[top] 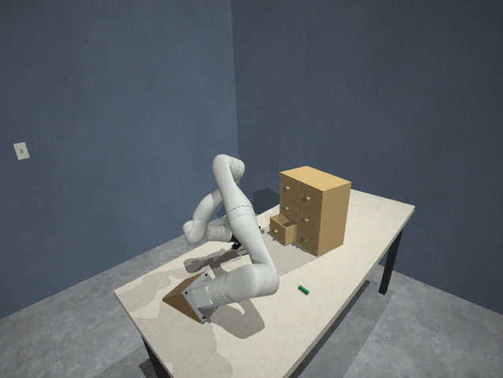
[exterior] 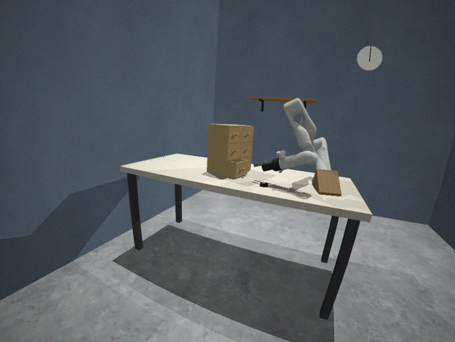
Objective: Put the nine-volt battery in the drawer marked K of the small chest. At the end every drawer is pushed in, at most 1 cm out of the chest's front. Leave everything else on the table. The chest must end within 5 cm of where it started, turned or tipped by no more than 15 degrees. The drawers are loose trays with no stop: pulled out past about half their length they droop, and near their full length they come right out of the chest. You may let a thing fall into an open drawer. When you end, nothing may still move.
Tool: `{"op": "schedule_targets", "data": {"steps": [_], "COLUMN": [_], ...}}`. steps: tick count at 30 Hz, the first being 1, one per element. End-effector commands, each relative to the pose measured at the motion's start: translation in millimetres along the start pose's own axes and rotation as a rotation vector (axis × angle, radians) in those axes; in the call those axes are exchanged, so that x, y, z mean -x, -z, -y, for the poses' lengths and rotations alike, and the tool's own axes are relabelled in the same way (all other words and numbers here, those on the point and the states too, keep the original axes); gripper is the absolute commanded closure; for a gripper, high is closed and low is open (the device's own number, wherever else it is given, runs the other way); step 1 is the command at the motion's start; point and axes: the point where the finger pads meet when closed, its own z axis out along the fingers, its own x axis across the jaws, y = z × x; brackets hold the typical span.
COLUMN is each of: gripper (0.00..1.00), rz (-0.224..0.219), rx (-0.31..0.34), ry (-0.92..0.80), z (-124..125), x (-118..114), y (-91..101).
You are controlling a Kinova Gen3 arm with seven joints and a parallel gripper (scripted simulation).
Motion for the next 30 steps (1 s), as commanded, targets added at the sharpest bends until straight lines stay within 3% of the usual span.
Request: {"op": "schedule_targets", "data": {"steps": [1,16,27,30], "gripper": [0.33,0.33,0.33,0.33], "rz": [0.016,0.016,0.017,0.018], "rx": [-0.011,0.012,0.118,0.172], "ry": [-0.023,-0.023,-0.022,-0.021], "z": [19,22,28,31], "x": [5,5,5,5], "y": [15.6,20.1,28.8,33.3]}}
